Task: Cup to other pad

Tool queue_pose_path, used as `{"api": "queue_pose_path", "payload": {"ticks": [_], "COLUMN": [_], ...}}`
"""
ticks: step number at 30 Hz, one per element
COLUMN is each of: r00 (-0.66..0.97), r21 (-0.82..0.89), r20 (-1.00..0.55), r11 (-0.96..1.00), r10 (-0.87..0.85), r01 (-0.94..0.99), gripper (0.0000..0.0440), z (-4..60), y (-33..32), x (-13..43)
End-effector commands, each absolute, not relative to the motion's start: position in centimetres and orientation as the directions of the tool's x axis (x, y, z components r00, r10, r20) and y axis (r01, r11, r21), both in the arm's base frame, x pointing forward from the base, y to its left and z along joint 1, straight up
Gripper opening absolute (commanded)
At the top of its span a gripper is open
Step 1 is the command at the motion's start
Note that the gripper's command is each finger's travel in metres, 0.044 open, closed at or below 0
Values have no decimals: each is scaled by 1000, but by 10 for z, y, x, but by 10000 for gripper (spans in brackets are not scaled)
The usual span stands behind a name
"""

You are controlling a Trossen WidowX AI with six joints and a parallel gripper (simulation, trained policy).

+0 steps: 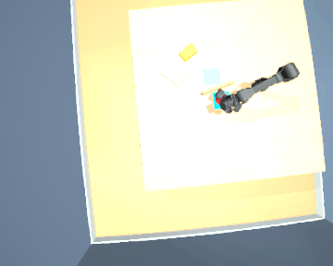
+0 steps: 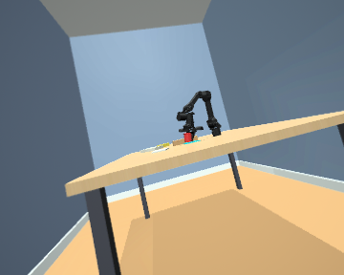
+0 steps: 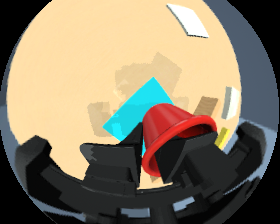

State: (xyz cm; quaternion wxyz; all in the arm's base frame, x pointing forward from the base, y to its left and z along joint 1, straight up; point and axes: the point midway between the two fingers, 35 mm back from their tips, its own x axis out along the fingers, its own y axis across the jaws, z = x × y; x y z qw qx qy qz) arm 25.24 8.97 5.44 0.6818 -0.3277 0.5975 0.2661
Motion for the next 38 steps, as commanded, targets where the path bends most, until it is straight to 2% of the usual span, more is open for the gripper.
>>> {"api": "queue_pose_path", "payload": {"ticks": [1,7,22,38], "r00": [167,217,275,370], "r21": [-139,-149,-145,-176], "r20": [-986,-976,-957,-917], "r11": [656,670,672,681], "r10": [-21,17,91,149], "r01": [-742,-727,-726,-711], "gripper": [49,137,196,303], "z": [55,65,83,114], "y": [87,89,88,87], "x": [252,258,250,246]}}
